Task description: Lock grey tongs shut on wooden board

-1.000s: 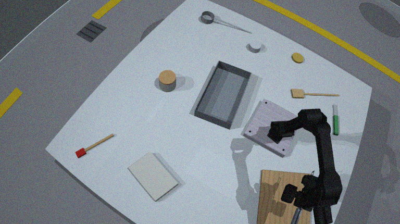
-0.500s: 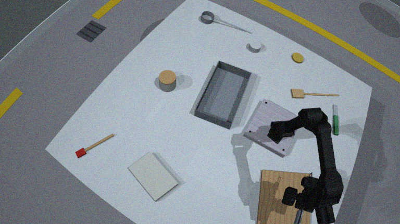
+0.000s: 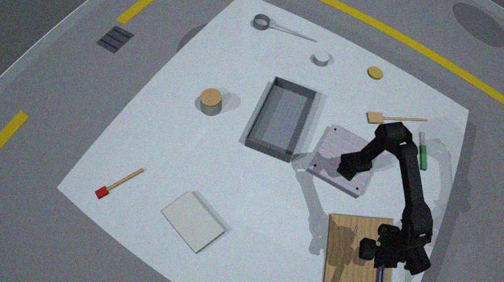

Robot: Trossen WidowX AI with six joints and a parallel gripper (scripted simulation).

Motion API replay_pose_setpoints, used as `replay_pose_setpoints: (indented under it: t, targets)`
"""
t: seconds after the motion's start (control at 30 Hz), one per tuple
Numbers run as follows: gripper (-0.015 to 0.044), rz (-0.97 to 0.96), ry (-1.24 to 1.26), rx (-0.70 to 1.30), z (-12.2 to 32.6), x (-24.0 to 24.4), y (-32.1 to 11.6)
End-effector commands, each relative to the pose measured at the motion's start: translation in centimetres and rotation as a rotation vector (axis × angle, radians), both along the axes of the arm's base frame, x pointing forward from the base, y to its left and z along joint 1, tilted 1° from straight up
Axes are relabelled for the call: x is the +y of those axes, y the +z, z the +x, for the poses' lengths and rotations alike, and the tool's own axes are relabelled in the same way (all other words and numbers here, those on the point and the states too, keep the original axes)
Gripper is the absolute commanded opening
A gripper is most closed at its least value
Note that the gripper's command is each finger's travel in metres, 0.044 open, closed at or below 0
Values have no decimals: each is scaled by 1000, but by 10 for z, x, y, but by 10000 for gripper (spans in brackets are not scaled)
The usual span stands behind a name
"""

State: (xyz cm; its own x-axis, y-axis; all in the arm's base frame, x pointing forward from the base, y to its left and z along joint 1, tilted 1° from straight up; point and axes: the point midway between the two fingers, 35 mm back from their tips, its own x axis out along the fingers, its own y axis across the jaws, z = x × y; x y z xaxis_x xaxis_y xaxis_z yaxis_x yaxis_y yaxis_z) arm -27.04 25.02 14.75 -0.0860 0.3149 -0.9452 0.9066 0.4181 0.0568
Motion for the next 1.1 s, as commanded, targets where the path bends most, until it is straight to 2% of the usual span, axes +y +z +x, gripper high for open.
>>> replay_pose_setpoints:
  t: [0.0, 1.07]
  targets:
    - [-150, 86, 20, 32, -2, 0, 5]
    - [-150, 595, 29, 248, 0, -17, 9]
